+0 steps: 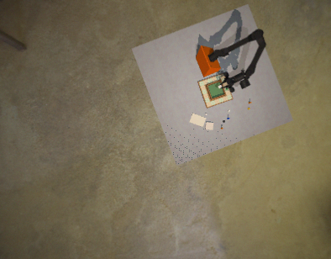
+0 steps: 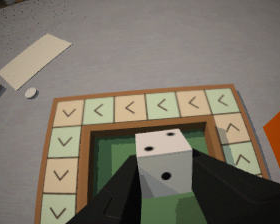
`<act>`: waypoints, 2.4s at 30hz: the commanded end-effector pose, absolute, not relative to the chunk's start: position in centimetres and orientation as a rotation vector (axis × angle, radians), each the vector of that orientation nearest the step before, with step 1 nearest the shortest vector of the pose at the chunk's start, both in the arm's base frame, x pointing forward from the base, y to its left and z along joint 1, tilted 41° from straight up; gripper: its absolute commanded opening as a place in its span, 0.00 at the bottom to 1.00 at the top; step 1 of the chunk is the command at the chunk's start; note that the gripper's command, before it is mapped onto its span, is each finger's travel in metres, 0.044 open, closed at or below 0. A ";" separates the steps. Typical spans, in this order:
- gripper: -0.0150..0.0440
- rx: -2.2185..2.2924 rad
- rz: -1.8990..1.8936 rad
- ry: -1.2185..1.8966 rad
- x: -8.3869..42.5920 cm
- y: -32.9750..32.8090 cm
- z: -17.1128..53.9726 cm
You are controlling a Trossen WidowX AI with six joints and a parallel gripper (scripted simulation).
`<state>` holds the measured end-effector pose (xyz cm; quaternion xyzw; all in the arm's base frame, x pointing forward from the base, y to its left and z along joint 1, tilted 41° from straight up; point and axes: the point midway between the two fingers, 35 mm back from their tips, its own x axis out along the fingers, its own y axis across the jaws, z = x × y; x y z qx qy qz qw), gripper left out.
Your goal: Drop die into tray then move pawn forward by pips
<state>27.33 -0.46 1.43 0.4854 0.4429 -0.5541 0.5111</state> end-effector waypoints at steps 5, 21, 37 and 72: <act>0.65 1.168 -1.334 1.066 27.3 -0.7 1.7; 1.00 1.669 -0.946 1.602 27.0 -1.8 -0.5; 0.73 1.303 -0.285 1.644 29.8 3.4 1.9; 0.59 0.957 0.171 1.576 31.2 10.1 2.4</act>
